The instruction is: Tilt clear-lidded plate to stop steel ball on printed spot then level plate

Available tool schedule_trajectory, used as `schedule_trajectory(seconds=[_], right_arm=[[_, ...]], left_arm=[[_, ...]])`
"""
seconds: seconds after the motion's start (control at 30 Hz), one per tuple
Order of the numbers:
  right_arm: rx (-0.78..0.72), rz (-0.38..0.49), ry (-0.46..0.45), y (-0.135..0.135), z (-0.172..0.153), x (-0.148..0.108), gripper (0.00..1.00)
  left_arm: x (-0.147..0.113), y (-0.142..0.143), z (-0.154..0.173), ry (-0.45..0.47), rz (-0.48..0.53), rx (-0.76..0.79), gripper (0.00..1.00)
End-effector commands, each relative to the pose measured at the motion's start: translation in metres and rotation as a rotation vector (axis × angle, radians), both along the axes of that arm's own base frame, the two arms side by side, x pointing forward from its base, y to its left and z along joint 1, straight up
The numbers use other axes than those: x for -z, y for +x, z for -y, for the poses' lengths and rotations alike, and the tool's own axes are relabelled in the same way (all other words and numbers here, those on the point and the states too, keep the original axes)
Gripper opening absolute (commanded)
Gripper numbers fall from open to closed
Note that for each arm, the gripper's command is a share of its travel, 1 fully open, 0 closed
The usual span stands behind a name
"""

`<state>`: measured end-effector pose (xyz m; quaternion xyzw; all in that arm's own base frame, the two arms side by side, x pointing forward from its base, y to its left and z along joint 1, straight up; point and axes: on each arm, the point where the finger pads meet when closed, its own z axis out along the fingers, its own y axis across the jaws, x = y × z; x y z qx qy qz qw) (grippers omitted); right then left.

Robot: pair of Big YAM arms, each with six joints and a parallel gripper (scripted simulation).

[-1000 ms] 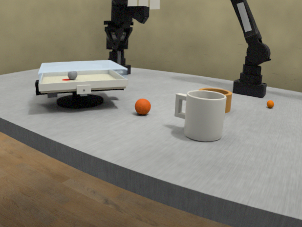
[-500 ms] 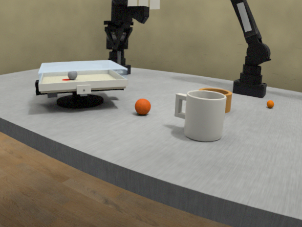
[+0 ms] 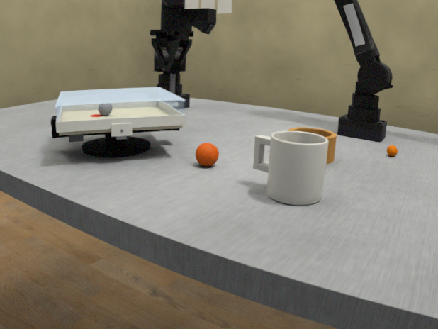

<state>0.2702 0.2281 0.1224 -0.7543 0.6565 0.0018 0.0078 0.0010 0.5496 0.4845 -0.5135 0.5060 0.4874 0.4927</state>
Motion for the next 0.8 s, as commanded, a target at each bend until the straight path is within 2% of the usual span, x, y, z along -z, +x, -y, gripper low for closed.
schedule_trajectory(seconds=[0.0,0.77], right_arm=[[0.009,0.009,-0.005,0.0020,0.0141,-0.0012,0.00],[0.009,0.001,-0.011,0.0004,0.0155,-0.0021,0.00]], left_arm=[[-0.0160,-0.0068,0.0047,0.039,-0.013,-0.009,1.00],[-0.0160,-0.0068,0.0047,0.039,-0.013,-0.009,1.00]])
